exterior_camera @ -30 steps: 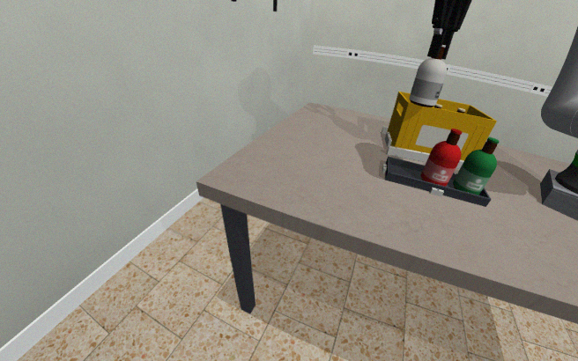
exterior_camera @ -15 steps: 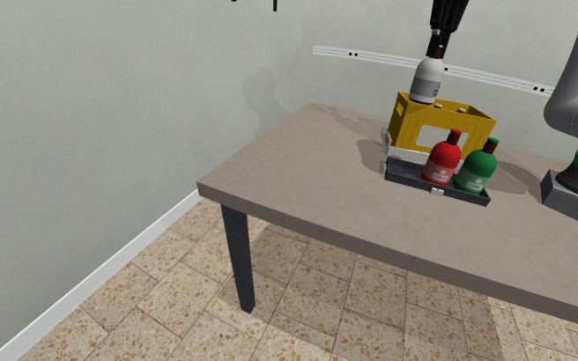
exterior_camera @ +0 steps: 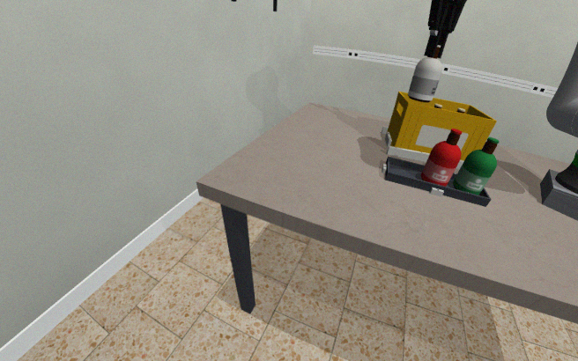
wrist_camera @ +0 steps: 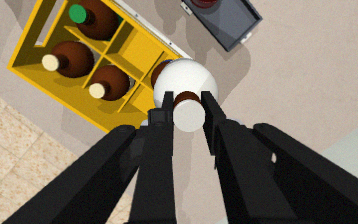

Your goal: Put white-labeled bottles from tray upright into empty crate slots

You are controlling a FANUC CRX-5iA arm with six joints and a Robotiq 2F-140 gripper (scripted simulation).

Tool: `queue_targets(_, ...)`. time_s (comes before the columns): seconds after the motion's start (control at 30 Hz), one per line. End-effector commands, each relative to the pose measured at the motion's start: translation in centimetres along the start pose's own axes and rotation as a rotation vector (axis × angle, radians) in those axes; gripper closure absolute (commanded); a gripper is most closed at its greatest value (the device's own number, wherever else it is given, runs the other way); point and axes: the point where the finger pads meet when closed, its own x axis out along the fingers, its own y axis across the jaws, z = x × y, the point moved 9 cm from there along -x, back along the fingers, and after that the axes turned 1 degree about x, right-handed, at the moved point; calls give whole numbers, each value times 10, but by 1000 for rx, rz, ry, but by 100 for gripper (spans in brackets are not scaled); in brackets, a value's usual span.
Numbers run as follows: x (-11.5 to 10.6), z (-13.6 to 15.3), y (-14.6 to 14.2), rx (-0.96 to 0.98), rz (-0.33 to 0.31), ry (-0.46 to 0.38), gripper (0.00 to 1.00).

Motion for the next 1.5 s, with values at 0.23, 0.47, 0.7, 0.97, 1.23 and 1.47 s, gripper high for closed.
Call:
queue_targets(0.23,-1,13,-13,0,1,-1,90)
queue_targets(0.47,-1,24,-24,0,1,-1,90)
queue_targets(0.7,-1,33,-33,0,1,-1,90)
queue_targets(0.97,-1,43,-43,0,1,-1,90)
queue_targets(1.23,-1,53,-52,0,1,-1,90)
queue_targets(1.47,-1,58,-58,0,1,-1,90)
